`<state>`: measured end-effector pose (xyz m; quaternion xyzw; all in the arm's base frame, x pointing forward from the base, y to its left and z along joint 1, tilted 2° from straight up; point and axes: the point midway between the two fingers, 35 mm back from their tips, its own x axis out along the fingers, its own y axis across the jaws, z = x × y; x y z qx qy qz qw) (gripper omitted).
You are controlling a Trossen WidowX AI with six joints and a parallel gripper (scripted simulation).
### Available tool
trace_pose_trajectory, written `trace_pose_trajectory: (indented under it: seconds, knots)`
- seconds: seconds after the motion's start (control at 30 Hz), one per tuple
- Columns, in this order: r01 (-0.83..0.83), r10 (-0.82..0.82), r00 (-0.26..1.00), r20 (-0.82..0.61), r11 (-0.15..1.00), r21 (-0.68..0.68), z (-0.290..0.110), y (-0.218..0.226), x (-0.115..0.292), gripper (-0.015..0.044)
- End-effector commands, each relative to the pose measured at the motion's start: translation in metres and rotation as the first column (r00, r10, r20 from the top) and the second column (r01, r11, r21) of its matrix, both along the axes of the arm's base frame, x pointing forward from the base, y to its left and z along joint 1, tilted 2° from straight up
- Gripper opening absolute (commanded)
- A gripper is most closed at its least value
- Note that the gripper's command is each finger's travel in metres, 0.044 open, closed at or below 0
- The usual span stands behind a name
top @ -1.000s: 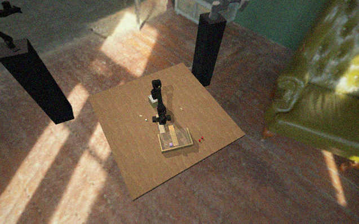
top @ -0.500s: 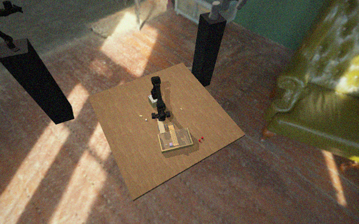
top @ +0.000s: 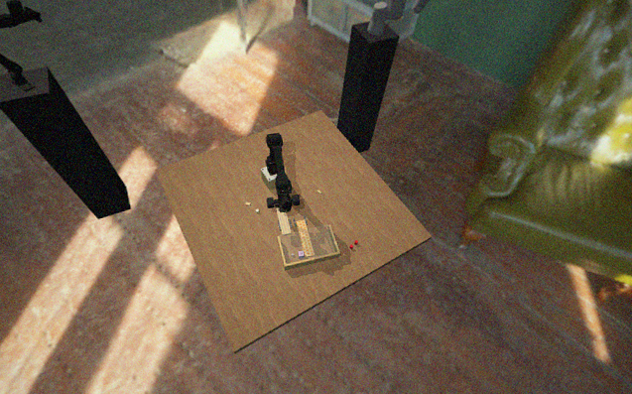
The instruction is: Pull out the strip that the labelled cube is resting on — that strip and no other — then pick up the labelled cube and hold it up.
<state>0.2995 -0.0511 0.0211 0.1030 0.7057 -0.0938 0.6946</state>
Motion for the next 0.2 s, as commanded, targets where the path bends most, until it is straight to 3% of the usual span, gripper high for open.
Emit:
trace_pose_trajectory:
  seconds: [0.0, 0.17]
  knots:
    - [0.003, -0.003, 1.000, 0.004, 1.000, -0.003, 0.0015, -0.0007, 0.0012, 0.0000]
    - [0.003, -0.003, 1.000, 0.004, 1.000, -0.003, 0.0015, -0.0007, 0.0012, 0.0000]
